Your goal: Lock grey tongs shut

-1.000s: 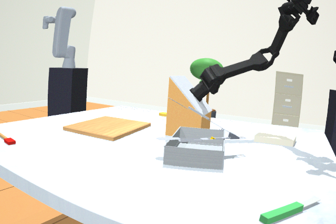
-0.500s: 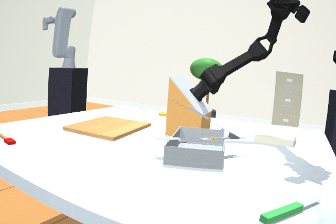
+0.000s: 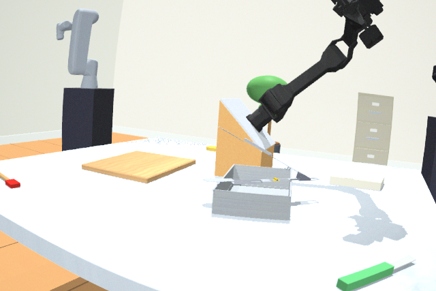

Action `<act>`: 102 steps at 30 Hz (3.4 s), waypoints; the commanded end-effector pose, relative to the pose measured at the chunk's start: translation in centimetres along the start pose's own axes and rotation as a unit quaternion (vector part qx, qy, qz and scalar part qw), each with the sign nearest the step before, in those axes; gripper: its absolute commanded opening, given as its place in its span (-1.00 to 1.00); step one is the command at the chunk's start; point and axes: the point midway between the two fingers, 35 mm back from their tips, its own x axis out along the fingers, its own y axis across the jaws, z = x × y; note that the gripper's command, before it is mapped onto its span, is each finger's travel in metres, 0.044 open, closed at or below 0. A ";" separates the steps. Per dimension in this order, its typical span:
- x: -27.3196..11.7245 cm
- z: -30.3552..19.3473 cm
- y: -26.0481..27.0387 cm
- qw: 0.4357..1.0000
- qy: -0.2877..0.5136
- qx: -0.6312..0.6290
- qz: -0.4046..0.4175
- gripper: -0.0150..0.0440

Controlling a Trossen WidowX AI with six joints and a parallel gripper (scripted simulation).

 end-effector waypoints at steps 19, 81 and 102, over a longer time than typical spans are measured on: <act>10.8 -23.0 3.1 0.859 0.175 -0.355 0.325 -1.00; 13.6 -34.7 10.5 0.732 0.109 -0.450 0.500 -1.00; 12.8 -35.8 11.0 0.732 0.109 -0.450 0.500 -1.00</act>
